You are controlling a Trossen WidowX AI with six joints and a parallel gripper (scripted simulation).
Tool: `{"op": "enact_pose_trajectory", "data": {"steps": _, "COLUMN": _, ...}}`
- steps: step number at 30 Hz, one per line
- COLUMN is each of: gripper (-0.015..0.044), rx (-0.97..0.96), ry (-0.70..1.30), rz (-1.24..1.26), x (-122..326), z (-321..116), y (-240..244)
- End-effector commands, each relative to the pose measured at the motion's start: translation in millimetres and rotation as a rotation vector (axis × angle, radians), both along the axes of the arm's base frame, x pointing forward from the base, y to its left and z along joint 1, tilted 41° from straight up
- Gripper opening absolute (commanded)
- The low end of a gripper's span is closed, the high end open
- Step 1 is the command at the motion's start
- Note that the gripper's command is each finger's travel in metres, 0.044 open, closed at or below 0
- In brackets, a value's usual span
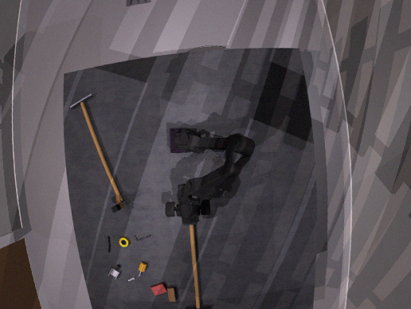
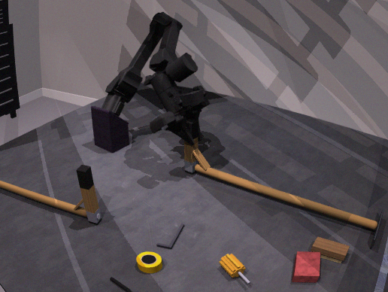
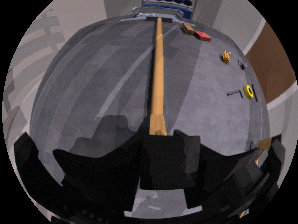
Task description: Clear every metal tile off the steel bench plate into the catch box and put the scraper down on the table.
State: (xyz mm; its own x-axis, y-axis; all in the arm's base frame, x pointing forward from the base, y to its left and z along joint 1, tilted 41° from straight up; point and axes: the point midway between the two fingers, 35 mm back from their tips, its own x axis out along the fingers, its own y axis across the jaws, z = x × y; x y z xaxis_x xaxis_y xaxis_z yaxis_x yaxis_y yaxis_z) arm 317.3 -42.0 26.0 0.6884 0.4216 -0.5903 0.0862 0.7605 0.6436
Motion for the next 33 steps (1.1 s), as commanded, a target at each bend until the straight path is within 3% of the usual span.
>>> {"op": "enact_pose_trajectory", "data": {"steps": 1, "gripper": 0.0000, "rx": -0.006, "ry": -0.016, "rz": 0.001, "x": 0.8, "z": 7.2, "y": 3.6}}
{"op": "enact_pose_trajectory", "data": {"steps": 33, "gripper": 0.0000, "rx": -0.001, "ry": -0.024, "rz": 0.007, "x": 18.1, "z": 23.8, "y": 18.7}}
